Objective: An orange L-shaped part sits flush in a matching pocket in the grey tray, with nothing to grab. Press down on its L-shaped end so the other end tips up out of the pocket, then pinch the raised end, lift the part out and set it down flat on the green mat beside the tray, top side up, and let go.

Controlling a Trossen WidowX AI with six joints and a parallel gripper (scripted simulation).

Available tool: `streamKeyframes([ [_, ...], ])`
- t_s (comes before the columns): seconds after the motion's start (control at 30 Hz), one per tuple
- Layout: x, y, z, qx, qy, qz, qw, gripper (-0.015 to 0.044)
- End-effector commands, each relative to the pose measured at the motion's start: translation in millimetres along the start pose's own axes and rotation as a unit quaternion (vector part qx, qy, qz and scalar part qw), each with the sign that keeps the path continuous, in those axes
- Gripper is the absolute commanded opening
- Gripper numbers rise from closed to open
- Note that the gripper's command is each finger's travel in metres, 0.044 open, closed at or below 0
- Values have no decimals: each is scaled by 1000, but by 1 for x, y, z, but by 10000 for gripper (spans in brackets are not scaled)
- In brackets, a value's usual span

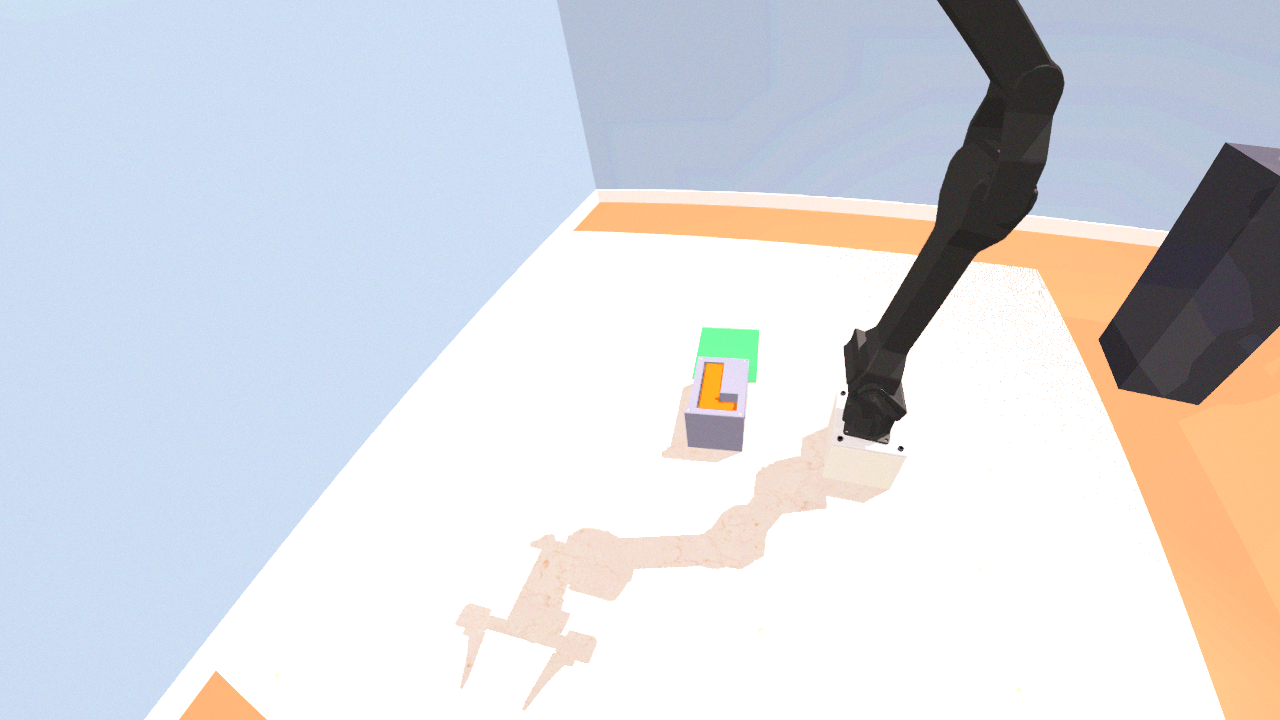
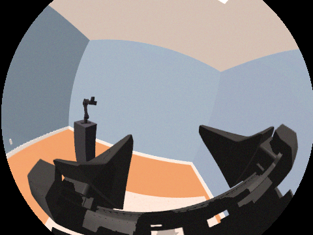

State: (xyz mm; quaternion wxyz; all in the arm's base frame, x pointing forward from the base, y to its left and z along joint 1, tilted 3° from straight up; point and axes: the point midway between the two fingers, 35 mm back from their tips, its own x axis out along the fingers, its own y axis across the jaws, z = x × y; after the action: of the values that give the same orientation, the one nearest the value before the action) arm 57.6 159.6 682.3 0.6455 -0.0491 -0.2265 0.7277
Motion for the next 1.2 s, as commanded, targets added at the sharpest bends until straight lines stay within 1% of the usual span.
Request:
streamKeyframes([
  [0.0,0,-2,-1,8,-2,-2,1000,374],
  [0.1,-2,-23,-8,39,-20,-31,999,295],
  [0.17,-6,-51,-23,76,-35,-65,994,243],
  [0.23,-11,-86,-49,128,-51,-117,984,190],
  [0.27,-13,-97,-62,153,-58,-136,977,180],
  [0.43,-34,-149,-132,233,-41,-244,941,180],
  [0.53,-53,-173,-187,282,-13,-314,906,180],
  [0.63,-75,-186,-244,330,26,-378,865,180],
  [0.77,-106,-185,-319,377,97,-448,805,180],
  [0.9,-139,-165,-391,417,186,-500,736,180],
  [1.03,-174,-125,-457,453,291,-528,657,180],
  [1.17,-209,-69,-509,482,406,-528,570,180],
])
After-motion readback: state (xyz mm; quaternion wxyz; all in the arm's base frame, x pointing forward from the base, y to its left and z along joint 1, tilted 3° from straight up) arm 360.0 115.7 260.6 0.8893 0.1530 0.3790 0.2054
